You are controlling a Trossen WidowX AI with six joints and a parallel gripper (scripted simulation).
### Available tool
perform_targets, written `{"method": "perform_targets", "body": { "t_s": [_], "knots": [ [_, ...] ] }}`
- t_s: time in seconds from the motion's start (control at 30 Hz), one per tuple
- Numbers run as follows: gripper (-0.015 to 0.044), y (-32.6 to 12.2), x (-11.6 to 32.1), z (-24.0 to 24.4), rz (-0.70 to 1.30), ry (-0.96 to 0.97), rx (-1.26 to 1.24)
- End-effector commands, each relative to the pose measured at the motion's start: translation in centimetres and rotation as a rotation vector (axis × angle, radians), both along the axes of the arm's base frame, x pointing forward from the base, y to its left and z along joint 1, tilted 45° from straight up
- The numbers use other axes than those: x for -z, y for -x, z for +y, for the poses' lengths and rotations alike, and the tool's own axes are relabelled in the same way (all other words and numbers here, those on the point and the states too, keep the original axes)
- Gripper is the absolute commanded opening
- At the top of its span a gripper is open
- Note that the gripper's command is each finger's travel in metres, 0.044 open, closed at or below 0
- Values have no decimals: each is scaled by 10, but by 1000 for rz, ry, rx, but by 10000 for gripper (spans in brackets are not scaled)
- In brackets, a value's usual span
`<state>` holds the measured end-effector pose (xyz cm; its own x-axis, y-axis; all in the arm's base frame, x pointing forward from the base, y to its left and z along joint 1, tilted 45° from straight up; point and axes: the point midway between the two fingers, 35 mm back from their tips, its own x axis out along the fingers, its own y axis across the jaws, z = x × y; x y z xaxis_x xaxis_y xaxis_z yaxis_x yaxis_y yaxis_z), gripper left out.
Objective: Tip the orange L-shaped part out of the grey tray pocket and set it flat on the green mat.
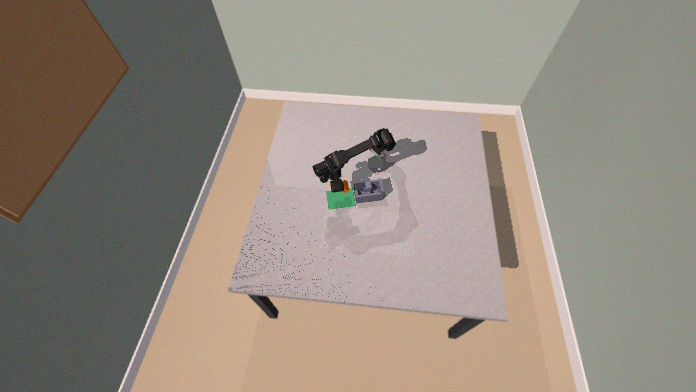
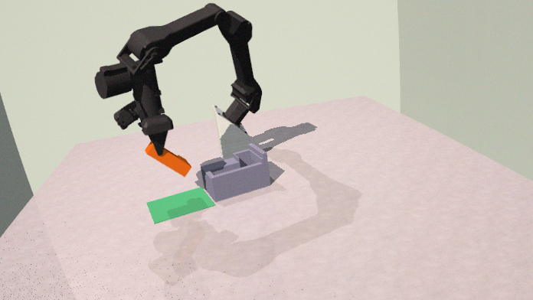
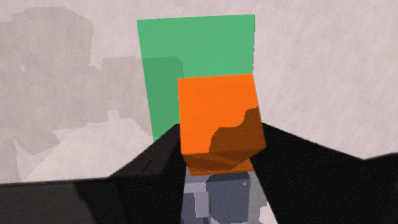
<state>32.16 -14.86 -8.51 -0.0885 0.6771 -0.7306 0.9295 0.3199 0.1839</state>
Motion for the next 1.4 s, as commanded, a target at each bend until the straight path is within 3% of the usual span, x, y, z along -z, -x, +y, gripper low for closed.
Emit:
{"method": "perform_targets", "body": {
  "t_s": [0.0,1.37],
  "knots": [
    [0,1,4,4,6,-4,5],
    [0,7,50,49,5,-7,5]
  ]
}}
